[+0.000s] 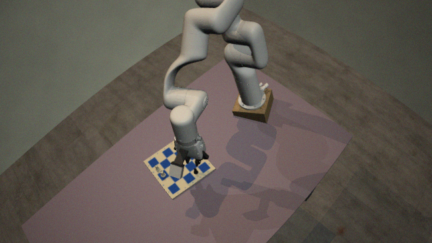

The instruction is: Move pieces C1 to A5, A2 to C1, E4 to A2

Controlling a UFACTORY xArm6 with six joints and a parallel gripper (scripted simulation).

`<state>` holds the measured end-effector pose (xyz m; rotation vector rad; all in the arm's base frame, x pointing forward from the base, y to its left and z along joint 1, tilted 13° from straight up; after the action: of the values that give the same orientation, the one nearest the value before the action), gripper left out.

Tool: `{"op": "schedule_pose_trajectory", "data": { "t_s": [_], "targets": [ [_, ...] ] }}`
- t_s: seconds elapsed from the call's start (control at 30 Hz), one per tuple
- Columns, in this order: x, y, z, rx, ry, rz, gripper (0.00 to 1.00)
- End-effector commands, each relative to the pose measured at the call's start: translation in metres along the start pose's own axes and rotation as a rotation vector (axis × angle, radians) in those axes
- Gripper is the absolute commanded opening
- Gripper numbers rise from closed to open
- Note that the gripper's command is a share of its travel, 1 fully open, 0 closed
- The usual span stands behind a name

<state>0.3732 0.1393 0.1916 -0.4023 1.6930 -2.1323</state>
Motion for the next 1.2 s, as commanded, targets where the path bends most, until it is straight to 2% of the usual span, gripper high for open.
{"op": "schedule_pose_trajectory", "data": {
  "t_s": [0.0,1.17],
  "targets": [
    [-0.0010,-0.0013,0.0003,-0.001,-0.001,0.003,0.34],
    [-0.0010,0.0023,0.0003,-0.001,-0.001,0.003,0.34]
  ]
}}
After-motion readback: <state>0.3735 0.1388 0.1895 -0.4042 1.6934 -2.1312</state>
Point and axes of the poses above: the point where the finger pads meet when closed, its own y axis out along the fingers, its own z axis across the jaws, x = y × z, the point moved 10 cm from there along -y, back along the fingers, and after that the axes turned 4 degrees about y, right-handed, at the moved point
